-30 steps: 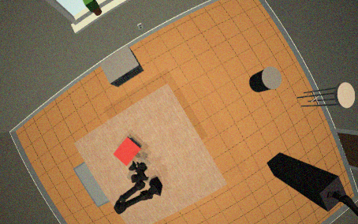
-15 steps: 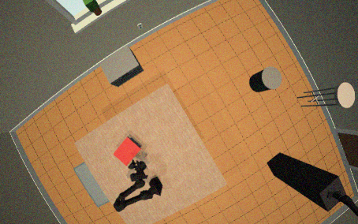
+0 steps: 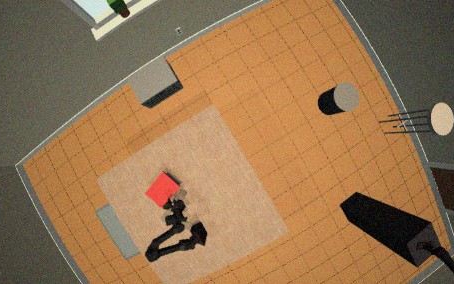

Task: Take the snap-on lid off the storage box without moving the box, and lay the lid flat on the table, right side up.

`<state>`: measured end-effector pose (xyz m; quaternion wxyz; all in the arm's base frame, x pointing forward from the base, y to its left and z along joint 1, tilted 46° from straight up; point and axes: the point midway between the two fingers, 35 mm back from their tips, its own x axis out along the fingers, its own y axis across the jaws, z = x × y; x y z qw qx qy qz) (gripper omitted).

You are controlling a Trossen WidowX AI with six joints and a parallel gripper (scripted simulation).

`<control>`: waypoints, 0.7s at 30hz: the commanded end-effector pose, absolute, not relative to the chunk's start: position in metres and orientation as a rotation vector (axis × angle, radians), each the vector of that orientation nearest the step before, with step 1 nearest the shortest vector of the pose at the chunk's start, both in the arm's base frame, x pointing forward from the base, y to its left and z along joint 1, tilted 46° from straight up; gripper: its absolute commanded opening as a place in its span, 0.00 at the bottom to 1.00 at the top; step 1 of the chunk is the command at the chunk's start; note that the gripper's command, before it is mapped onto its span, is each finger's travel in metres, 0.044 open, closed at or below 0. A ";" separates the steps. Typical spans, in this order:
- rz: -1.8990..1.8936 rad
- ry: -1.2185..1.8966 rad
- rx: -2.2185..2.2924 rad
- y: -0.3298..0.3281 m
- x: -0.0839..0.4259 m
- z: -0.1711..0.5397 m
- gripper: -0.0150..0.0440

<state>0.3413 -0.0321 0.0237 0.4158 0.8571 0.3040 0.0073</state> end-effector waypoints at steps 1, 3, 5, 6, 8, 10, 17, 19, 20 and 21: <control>0.015 0.762 2.158 -0.029 0.347 0.021 0.65; 0.015 0.761 2.158 -0.027 0.350 0.020 0.65; 0.016 0.761 2.159 -0.025 0.352 0.020 0.65; 0.017 0.760 2.160 -0.024 0.353 0.019 0.65; 0.018 0.759 2.161 -0.022 0.356 0.019 0.65; 0.020 0.758 2.162 -0.020 0.358 0.018 0.65; 0.024 0.756 2.166 -0.014 0.365 0.016 0.65; 0.024 0.756 2.166 -0.014 0.365 0.016 0.56; 0.024 0.756 2.166 -0.014 0.365 0.016 0.52; 0.024 0.756 2.166 -0.014 0.365 0.016 0.51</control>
